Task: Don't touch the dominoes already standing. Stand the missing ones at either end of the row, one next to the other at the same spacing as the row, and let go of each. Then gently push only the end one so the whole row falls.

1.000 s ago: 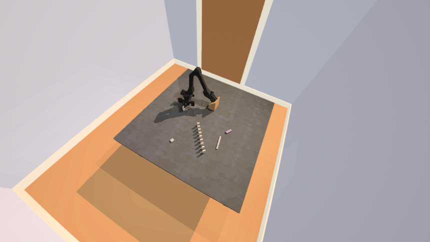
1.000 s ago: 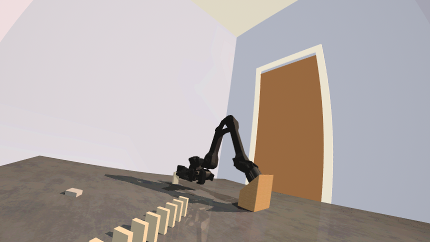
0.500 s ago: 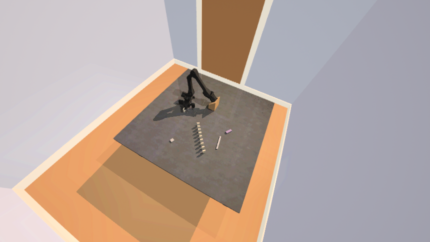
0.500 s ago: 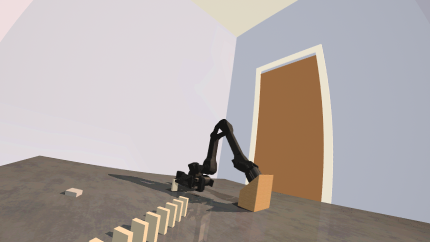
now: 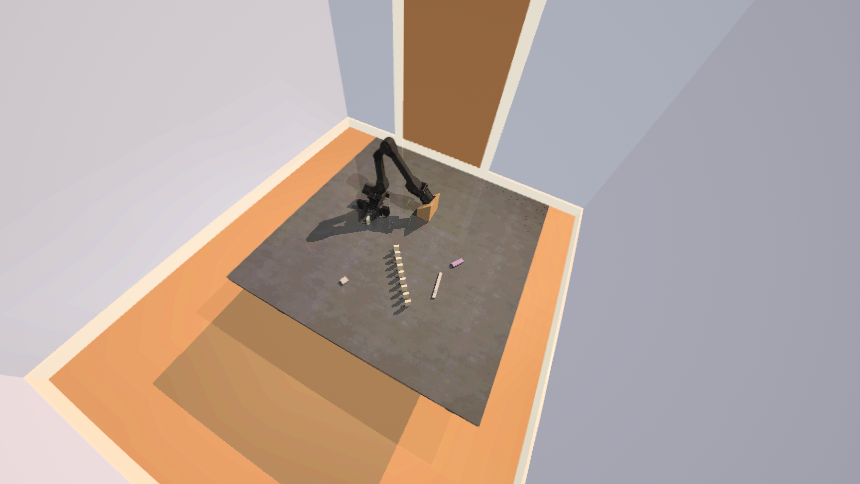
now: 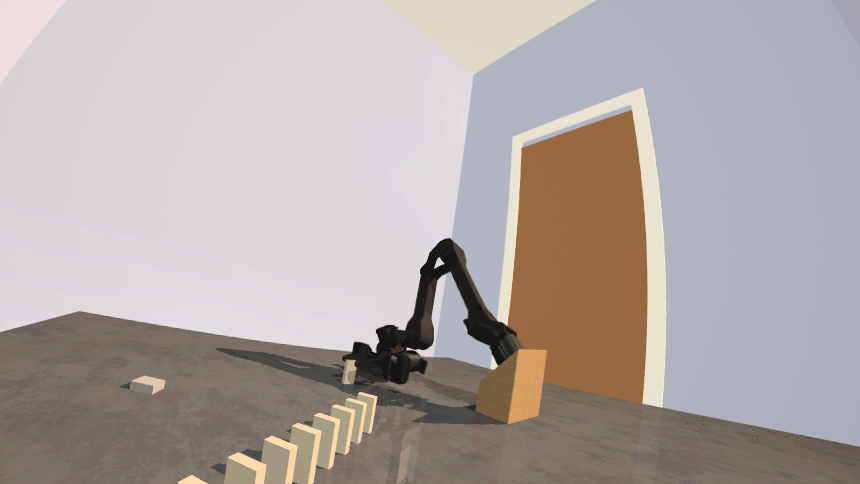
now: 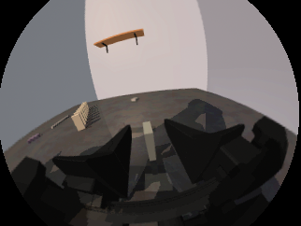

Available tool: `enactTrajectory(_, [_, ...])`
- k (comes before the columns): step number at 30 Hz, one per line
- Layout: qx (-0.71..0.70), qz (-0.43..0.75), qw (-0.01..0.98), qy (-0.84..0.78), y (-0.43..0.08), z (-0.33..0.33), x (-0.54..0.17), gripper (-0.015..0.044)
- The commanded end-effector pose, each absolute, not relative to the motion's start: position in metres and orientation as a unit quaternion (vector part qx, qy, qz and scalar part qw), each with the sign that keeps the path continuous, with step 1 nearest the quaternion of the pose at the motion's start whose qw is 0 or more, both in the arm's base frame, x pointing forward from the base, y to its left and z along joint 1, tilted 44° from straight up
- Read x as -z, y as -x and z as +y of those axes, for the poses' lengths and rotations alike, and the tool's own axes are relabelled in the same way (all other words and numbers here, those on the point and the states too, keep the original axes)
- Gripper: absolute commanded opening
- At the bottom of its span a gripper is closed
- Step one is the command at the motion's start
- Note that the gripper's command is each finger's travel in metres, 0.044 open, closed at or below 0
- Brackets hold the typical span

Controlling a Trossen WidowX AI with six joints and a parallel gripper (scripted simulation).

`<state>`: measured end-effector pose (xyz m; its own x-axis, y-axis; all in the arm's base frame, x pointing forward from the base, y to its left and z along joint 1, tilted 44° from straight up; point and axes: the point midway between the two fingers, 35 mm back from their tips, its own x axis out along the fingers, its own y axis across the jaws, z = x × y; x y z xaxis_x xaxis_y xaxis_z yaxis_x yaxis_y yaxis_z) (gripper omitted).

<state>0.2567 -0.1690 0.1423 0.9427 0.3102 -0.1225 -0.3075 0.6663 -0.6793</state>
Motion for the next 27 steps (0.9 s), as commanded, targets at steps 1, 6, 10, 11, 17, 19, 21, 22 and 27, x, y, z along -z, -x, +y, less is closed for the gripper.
enactTrajectory(1, [-0.170, -0.005, 0.911, 0.377, -0.257, -0.169, -0.144, 0.0317])
enactTrajectory(6, [-0.170, -0.005, 0.911, 0.376, -0.257, -0.168, -0.145, 0.0440])
enactTrajectory(10, [-0.170, -0.003, 0.912, 0.374, -0.253, -0.150, -0.165, 0.0440])
enactTrajectory(11, [-0.169, -0.003, 0.912, 0.373, -0.252, -0.144, -0.171, 0.0440])
enactTrajectory(17, [-0.169, -0.002, 0.913, 0.372, -0.250, -0.135, -0.179, 0.0440])
enactTrajectory(19, [-0.168, 0.000, 0.914, 0.369, -0.250, -0.135, -0.179, 0.0440])
enactTrajectory(21, [-0.161, 0.022, 0.923, 0.349, -0.256, -0.139, -0.179, 0.0440])
enactTrajectory(22, [-0.154, 0.040, 0.930, 0.331, -0.261, -0.142, -0.179, 0.0440])
enactTrajectory(27, [-0.102, 0.174, 0.963, 0.179, -0.296, -0.146, -0.178, 0.0440])
